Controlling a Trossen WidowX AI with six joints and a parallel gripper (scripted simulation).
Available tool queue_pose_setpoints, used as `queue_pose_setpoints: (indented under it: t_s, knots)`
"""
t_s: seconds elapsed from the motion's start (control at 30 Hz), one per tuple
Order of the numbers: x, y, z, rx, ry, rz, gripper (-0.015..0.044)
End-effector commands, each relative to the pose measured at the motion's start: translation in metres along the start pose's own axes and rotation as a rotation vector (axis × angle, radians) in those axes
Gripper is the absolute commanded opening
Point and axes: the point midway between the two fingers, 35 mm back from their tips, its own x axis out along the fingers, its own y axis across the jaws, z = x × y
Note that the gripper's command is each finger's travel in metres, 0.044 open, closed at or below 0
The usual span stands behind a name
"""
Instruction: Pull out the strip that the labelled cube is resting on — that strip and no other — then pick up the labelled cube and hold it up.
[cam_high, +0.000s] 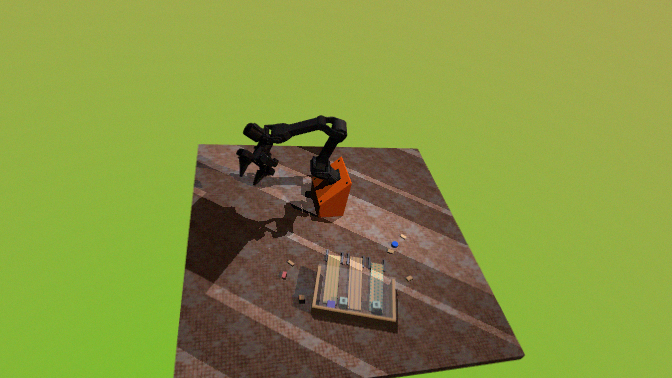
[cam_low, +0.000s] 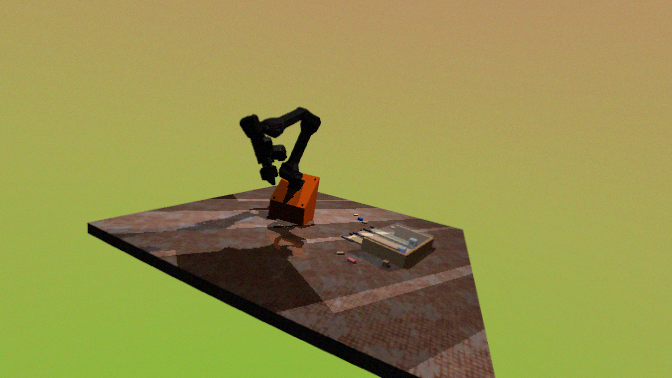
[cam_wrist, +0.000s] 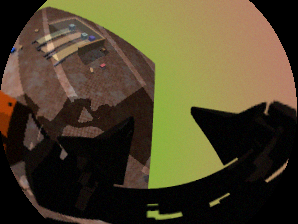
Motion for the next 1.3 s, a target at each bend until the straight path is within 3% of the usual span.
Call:
queue_pose_setpoints:
  t_s: [0.0, 0.37, 0.73, 1.0, 1.27]
  knots:
    - [0.001, 0.001, 0.000, 0.006, -0.002, 0.000, 0.0400]
    - [0.089, 0.052, 0.017, 0.376, -0.105, 0.098, 0.0400]
    - [0.157, 0.122, 0.129, 0.640, -0.185, 0.297, 0.0400]
    - [0.150, 0.174, 0.234, 0.730, -0.211, 0.433, 0.0400]
    - [0.100, 0.222, 0.320, 0.755, -0.215, 0.500, 0.0400]
